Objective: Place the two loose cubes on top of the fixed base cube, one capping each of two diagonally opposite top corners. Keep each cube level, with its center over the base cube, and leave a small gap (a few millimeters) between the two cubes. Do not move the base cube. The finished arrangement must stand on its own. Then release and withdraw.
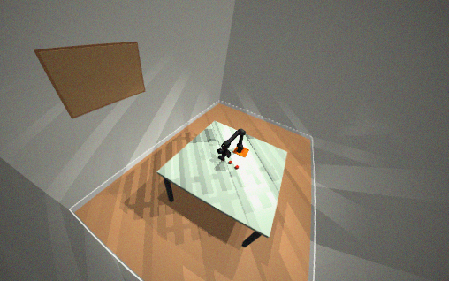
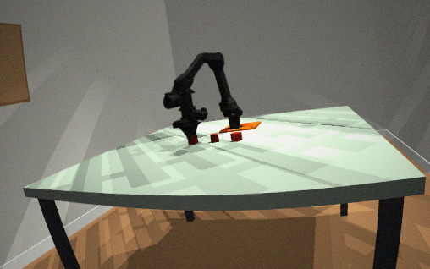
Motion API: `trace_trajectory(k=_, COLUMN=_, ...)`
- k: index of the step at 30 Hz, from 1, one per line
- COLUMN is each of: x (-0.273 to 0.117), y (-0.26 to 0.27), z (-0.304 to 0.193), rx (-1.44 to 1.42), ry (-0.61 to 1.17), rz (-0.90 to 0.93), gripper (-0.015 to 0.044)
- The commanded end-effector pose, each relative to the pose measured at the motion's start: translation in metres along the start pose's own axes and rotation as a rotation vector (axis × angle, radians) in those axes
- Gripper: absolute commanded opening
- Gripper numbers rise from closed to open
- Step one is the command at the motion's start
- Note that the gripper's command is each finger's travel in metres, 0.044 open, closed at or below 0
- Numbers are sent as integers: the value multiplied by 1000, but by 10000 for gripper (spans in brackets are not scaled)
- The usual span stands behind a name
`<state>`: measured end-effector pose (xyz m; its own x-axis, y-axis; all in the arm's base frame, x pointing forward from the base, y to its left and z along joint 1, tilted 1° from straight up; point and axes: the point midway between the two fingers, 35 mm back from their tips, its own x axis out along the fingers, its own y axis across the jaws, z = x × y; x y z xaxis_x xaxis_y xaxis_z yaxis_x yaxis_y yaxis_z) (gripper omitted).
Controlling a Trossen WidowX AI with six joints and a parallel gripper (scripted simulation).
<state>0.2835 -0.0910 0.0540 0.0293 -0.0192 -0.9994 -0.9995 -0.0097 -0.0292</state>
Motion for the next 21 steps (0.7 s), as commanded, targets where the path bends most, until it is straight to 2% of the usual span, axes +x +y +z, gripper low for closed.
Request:
trace_trajectory(k=1, x=-9, y=-2, z=0, rx=-5, ry=-3, rz=-4, gripper=105)
trace_trajectory(k=21, x=-72, y=-5, z=-1, rx=-5, ry=-3, rz=-5, gripper=105)
